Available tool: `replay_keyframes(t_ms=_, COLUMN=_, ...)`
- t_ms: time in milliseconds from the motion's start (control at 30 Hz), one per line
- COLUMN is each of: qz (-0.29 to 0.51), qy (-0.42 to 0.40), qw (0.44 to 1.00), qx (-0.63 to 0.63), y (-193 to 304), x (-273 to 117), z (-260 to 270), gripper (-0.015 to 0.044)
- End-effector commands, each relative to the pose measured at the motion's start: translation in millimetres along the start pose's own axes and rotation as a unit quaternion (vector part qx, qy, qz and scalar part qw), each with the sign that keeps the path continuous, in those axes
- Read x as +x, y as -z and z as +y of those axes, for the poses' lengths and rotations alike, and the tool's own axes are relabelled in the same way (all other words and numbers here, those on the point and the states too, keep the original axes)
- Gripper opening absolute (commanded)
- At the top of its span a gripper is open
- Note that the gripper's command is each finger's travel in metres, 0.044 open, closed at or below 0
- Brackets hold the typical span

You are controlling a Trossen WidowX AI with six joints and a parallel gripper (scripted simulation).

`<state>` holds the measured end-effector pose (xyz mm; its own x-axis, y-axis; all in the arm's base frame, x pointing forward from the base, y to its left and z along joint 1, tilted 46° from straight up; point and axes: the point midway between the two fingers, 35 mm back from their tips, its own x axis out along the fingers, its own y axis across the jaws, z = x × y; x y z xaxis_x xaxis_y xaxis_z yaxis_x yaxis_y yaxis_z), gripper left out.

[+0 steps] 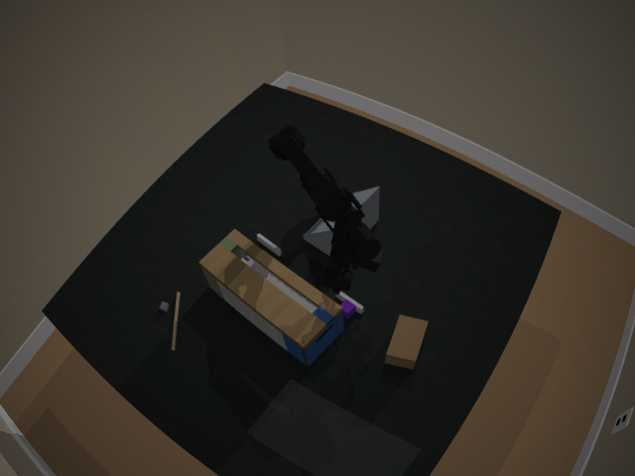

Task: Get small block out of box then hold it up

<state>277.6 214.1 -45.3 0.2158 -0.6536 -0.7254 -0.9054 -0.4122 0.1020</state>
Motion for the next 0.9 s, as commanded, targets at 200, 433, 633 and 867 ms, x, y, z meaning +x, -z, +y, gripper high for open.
replay_keyframes(t_ms=200, qz=0.065, qy=-0.005, qw=0.859, qx=-0.508, y=-12.1, x=-4.6, z=2.6, gripper=0.0285)
replay_keyframes(t_ms=433, qz=0.065, qy=-0.005, qw=0.859, qx=-0.508, y=-12.1, x=-4.6, z=2.6, gripper=0.0285)
replay_keyframes(t_ms=633, qz=0.065, qy=-0.005, qw=0.859, qx=-0.508, y=-12.1, x=-4.6, z=2.6, gripper=0.0285)
replay_keyframes(t_ms=867, qz=0.064, qy=-0.004, qw=0.859, qx=-0.508, y=-12.3, x=-2.4, z=2.9, gripper=0.0285)
